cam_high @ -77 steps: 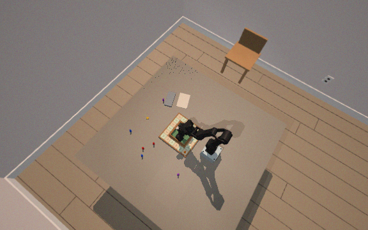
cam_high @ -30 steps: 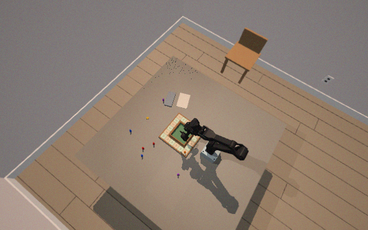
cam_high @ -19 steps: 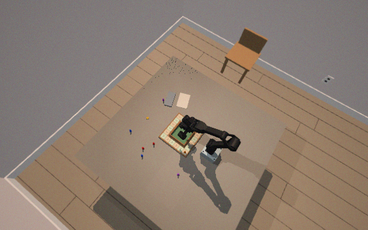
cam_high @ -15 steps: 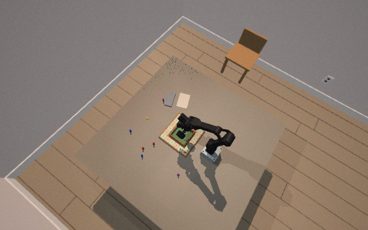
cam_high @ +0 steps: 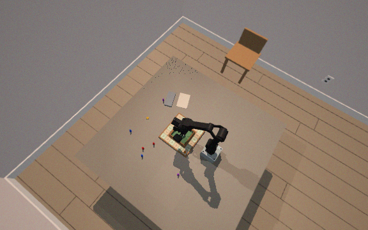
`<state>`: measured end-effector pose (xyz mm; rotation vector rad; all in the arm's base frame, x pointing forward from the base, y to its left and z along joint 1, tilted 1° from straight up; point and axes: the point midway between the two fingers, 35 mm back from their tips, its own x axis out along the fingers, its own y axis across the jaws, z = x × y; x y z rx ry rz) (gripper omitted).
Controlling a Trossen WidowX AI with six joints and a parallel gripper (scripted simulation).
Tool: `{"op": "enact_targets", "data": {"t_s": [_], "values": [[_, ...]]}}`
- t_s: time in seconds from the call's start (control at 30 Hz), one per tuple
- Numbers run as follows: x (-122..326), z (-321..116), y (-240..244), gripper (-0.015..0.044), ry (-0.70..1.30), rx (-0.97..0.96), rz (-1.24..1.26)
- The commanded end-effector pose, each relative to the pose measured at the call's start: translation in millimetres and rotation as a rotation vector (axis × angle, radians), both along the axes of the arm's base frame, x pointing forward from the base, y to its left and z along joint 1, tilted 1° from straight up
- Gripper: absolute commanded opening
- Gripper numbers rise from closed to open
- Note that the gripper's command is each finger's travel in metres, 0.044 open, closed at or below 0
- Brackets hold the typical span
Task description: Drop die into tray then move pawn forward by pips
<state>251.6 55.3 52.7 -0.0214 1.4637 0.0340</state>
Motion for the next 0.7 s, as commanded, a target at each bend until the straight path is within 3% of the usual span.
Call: {"op": "enact_targets", "data": {"t_s": [0.0, 0.03, 0.23, 0.67], "values": [[-34.9, -12.4, 37.2, 0.0230, 0.039, 0.011, -0.054], [-44.3, -15.2, 45.5, 0.0204, 0.048, 0.012, -0.071], [-95.4, -29.9, 79.9, 0.0200, 0.088, 0.005, -0.159], [-100.8, -44.4, 78.3, 0.0200, 0.089, 0.004, -0.162]]}}
